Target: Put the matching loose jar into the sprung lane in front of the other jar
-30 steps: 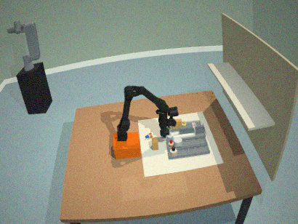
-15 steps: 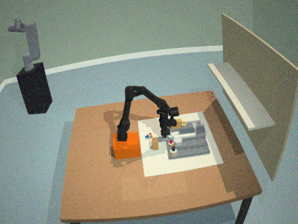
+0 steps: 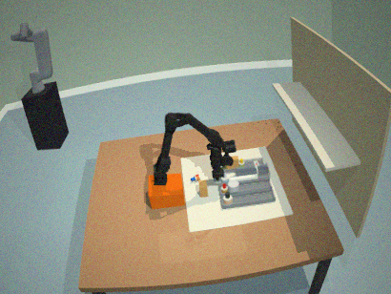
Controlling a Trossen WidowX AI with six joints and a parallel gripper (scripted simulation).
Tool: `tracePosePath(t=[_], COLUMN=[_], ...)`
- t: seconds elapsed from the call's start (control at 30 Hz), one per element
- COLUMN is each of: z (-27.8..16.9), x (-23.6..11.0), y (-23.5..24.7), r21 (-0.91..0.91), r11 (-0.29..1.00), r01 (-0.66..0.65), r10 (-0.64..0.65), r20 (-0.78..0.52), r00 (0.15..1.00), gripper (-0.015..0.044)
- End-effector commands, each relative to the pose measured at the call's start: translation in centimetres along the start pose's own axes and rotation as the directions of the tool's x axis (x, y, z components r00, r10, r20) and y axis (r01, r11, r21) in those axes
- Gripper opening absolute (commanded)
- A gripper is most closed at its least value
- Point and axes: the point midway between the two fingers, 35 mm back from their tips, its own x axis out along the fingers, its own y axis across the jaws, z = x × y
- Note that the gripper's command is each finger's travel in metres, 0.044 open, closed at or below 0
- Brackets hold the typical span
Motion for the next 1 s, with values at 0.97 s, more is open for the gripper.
tracePosePath(t=[0.97], z=[2.0], x=[-0.1], y=[-0.1], r21=[-0.002], r11=[1.0], r01=[0.002], r10=[-0.002], r20=[0.022], r00=[1.0], gripper=[0.0])
